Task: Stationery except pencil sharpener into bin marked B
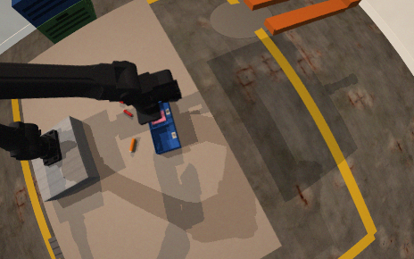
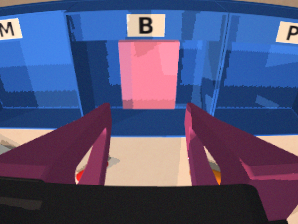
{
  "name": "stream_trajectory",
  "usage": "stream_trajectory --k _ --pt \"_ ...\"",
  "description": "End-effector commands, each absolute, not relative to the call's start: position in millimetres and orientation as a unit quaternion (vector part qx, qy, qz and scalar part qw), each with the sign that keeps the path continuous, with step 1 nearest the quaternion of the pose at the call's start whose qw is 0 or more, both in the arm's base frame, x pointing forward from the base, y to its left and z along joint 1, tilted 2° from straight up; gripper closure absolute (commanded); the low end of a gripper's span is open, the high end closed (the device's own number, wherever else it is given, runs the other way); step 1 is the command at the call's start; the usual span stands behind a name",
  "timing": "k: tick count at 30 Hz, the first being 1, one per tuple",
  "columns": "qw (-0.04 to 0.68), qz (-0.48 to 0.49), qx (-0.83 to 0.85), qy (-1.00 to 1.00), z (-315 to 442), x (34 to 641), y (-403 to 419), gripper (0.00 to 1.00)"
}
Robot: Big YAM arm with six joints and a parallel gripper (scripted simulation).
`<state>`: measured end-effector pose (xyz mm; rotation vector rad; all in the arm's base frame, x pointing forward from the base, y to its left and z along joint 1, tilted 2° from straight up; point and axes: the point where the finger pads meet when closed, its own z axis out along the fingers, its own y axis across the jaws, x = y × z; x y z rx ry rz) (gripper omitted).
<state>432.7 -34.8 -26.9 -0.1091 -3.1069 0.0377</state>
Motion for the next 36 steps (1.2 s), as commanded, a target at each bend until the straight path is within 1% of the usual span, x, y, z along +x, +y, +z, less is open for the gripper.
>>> stream_trajectory --k 1,4,5,7,9,10,12,13,19,21,22,36 --pt "-0.027 0.012 -0.033 -0.999 12 465 -35 0.56" --pt "-0.027 0.012 -0.033 -0.999 12 465 -35 0.56" --pt "-0.006 0.011 -0.032 -0.999 -11 454 -34 0.56" --pt "0.006 0.010 -0.032 -0.999 -18 442 -33 0.56" --pt "0.004 0.011 -0.032 -0.999 -17 444 -33 0.56" --pt "-0.014 0.011 -0.032 -0.999 -2 452 -30 0.56" --pt "-0.021 0.011 -0.032 -0.999 4 457 -30 0.56" --pt "-0.014 0.011 0.002 -1.000 -3 442 -22 0.63" --pt "-0.003 0.011 0.103 -0.995 -1 412 19 0.63" --pt "-0.003 0.011 0.103 -0.995 -1 412 19 0.63" --pt "-0.004 0.010 0.145 -0.989 -1 407 26 0.63" --pt "0.005 0.008 0.369 -0.929 5 339 117 0.63"
